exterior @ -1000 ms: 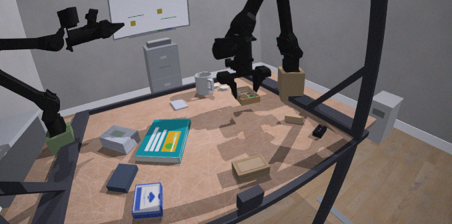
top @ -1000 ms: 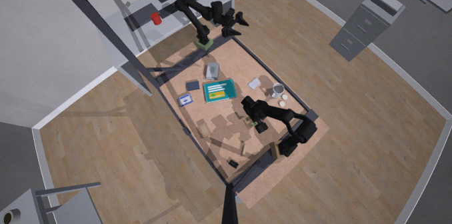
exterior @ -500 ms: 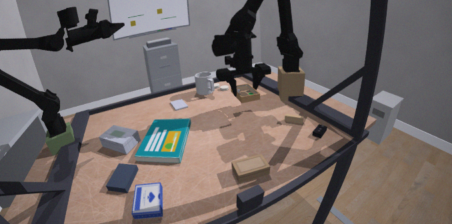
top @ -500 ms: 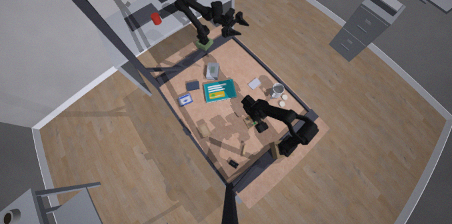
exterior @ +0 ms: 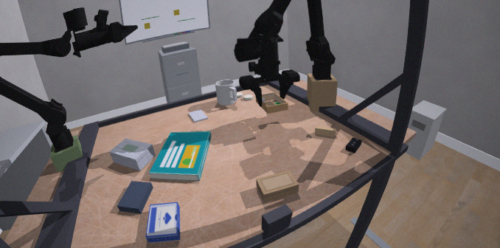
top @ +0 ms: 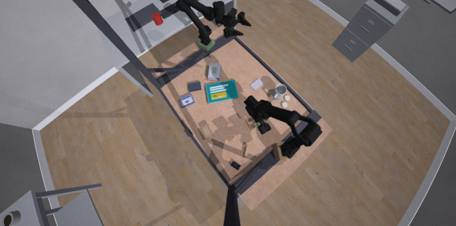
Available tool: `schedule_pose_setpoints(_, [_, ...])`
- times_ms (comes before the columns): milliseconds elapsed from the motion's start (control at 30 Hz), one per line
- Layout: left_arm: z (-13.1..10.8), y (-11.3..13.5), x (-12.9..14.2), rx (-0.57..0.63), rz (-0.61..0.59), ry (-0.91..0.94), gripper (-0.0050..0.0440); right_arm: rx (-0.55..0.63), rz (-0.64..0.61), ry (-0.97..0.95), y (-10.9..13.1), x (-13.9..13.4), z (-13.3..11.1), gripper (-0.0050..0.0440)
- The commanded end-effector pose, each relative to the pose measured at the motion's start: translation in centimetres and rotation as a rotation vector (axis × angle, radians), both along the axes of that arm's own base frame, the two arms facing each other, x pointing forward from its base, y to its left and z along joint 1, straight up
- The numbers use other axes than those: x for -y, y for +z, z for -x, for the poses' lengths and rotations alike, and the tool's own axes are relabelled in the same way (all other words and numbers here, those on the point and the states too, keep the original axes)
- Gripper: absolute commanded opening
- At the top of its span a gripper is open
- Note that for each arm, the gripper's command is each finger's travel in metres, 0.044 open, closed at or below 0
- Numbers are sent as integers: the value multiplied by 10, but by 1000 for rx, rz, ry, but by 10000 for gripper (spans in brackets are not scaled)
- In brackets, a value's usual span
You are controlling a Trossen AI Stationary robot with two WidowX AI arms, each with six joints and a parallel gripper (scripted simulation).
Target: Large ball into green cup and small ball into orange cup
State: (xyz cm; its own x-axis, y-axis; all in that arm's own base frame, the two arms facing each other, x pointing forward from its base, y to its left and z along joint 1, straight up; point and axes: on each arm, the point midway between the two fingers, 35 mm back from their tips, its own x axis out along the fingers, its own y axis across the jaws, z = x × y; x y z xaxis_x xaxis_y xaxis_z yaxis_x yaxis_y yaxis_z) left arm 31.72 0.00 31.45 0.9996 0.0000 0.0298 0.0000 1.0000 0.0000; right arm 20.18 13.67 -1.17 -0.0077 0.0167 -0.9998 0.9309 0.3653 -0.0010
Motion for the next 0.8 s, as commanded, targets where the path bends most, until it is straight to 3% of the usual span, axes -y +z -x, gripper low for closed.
schedule_pose_setpoints(0, [1, 8, 0, 20, 0, 0, 400, 25, 7, -6, 5, -5, -6, -50])
schedule_pose_setpoints(367, [1, 8, 0, 20, 0, 0, 400, 29, 7, -6, 6, -5, -7, -50])
schedule_pose_setpoints(767, [1, 8, 0, 20, 0, 0, 400, -139, 65, 1, 3, -7, -13, -50])
